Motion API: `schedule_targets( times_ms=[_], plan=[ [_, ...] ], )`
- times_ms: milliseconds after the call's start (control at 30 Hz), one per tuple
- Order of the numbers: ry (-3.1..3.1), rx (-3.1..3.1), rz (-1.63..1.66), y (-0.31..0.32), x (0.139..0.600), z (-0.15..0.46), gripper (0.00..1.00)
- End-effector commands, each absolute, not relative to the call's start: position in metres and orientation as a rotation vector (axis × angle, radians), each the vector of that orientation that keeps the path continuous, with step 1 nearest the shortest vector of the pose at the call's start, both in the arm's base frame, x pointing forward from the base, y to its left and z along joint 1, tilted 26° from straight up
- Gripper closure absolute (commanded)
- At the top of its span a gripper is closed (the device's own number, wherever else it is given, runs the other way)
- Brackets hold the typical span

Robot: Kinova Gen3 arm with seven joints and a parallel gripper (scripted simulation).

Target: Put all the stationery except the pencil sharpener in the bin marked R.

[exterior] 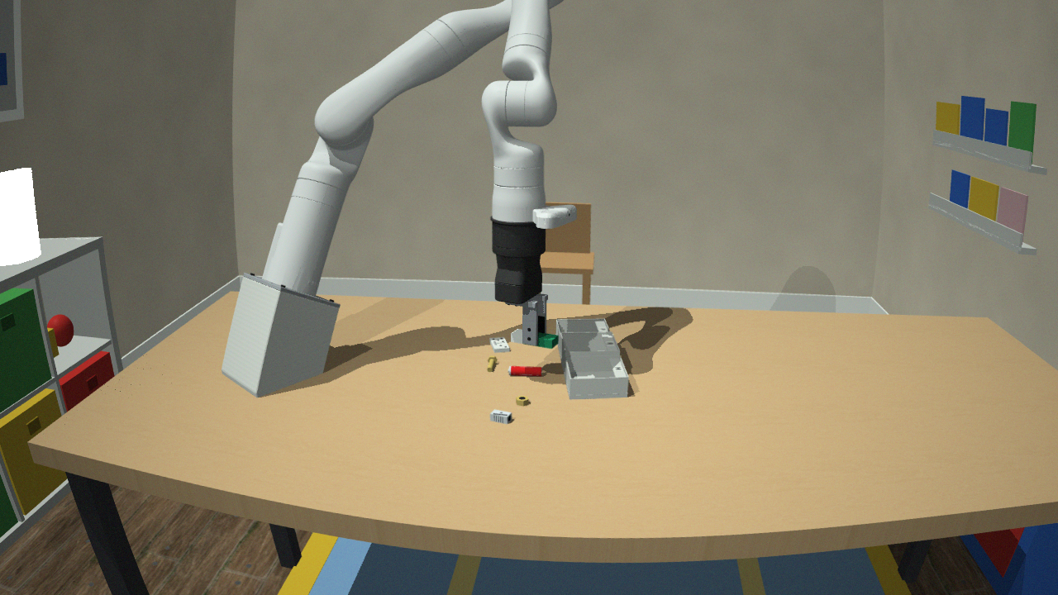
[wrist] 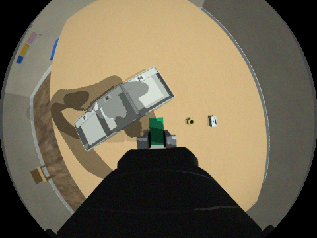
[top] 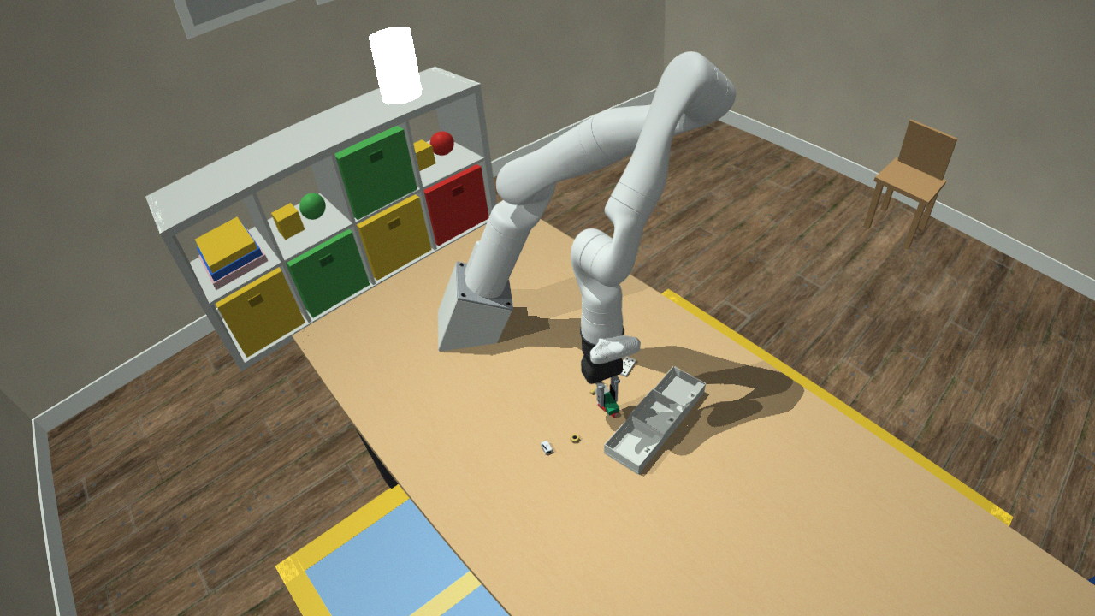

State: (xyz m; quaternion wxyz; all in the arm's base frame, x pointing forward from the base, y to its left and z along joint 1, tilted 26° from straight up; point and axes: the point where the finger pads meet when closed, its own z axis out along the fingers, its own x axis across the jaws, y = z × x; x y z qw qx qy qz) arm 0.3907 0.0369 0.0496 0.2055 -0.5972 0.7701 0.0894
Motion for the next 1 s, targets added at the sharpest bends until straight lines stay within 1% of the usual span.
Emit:
schedule_targets(
  times_ms=[0,533,700,767,800,967],
  plan=[
    [2.127,-1.689,0.243,0.049,0.401,0.058,0.55],
    [1.453,-2.265,0.044,0.1,0.454,0.092,0.55],
    [1.187,-2.416,-0.025,0.099,0.455,0.091,0.55],
    [1.187,-2.416,-0.025,0.099,0.455,0.091,0.55],
    [1.053,-2.474,-0.062,0.099,0.453,0.09,0.55],
    [0.782,-2.58,-0.127,0.099,0.455,0.091,0.55]
  ],
)
